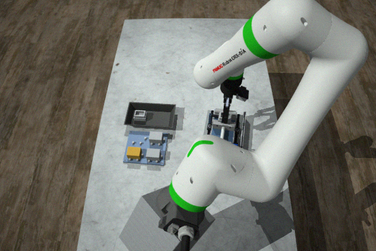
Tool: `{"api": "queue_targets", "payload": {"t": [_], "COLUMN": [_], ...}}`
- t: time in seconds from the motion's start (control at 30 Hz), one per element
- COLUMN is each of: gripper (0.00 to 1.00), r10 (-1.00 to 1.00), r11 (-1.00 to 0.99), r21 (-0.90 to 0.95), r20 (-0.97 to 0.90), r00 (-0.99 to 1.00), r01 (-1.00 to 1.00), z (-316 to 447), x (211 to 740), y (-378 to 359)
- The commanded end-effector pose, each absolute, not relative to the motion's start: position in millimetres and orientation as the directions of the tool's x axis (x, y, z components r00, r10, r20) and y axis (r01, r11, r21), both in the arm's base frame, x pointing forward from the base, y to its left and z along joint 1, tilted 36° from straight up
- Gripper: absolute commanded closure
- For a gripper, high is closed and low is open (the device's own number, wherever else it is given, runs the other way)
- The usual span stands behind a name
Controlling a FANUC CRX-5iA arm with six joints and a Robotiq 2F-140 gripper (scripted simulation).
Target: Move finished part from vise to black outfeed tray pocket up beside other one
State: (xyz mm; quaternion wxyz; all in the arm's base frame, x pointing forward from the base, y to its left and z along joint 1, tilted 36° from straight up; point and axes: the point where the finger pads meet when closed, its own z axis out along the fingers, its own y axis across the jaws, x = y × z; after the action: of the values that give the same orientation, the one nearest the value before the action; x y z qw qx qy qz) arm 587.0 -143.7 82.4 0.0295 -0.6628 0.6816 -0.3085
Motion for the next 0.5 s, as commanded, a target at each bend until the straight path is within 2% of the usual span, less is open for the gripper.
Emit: {"api": "queue_targets", "payload": {"t": [0.0, 0.23, 0.27, 0.47], "gripper": [0.54, 0.54, 0.90, 0.90], "r10": [-0.922, -0.922, -0.922, -0.922], "r11": [-0.070, -0.070, -0.070, -0.070], "r21": [-0.461, -0.461, -0.461, -0.461], "r20": [0.369, 0.369, 0.369, 0.369], "r00": [-0.120, -0.120, -0.120, -0.120], "r01": [-0.885, -0.885, -0.885, -0.885], "z": [83.1, 83.1, 83.1, 83.1], "x": [587.4, 587.4, 587.4, 587.4], "y": [-143.4, -143.4, -143.4, -143.4]}}
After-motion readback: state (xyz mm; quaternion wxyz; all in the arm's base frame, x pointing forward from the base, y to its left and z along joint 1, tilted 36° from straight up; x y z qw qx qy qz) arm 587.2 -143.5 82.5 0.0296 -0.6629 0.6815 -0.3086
